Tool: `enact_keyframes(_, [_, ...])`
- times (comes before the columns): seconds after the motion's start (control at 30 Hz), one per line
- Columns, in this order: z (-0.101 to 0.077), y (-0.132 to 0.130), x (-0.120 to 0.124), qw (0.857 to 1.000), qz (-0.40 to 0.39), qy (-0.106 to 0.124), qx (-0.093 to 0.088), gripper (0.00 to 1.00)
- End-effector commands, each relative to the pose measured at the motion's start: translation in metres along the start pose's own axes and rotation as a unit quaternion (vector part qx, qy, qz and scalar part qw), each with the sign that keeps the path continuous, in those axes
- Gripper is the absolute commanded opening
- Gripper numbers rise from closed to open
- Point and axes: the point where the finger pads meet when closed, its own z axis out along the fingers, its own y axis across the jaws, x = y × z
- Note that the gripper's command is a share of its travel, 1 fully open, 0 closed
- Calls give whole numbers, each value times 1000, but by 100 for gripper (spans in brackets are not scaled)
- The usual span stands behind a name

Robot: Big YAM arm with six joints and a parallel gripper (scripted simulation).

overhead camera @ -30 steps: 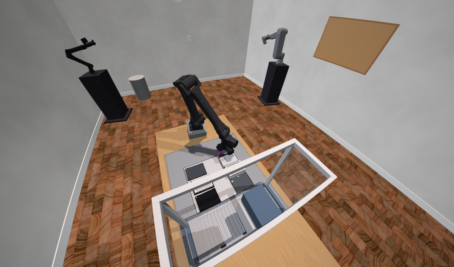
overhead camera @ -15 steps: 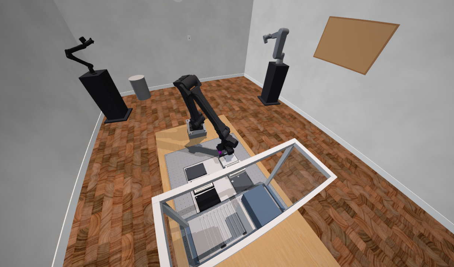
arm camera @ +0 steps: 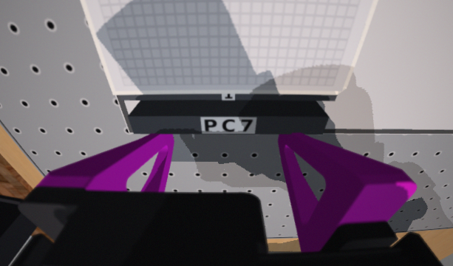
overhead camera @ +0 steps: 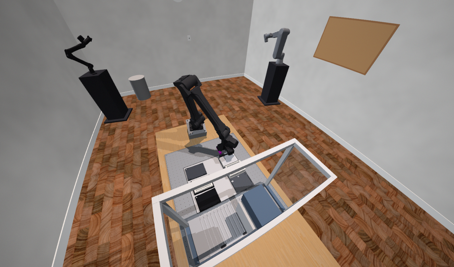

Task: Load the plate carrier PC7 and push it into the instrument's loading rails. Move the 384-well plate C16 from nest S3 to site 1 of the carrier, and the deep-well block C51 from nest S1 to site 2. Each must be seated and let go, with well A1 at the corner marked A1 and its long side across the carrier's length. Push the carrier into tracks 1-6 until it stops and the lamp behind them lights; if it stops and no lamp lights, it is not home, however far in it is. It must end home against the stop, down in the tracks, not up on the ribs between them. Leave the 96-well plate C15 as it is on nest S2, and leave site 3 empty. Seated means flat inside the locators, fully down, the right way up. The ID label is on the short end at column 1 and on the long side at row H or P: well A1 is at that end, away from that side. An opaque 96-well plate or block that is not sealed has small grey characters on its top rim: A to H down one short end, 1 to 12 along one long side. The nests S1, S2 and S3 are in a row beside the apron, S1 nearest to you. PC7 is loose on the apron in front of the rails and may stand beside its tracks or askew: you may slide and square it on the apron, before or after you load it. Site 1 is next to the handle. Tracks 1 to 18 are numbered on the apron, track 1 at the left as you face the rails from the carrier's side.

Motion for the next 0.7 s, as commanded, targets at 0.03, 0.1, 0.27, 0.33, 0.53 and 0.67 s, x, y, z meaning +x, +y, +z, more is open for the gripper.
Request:
enact_keyframes(0.03, [-6,3,-38,1000,9,-29,-4,80])
enact_keyframes(0.1, [-6,3,-39,1000,9,-28,-4,80])
enact_keyframes(0.27, [-6,3,-41,1000,9,-30,-4,80])
enact_keyframes(0.33, [-6,3,-42,1000,9,-30,-4,80])
enact_keyframes(0.53, [-7,3,-44,1000,9,-30,-4,80])
enact_keyframes(0.67, [-7,3,-46,1000,9,-30,-4,80])
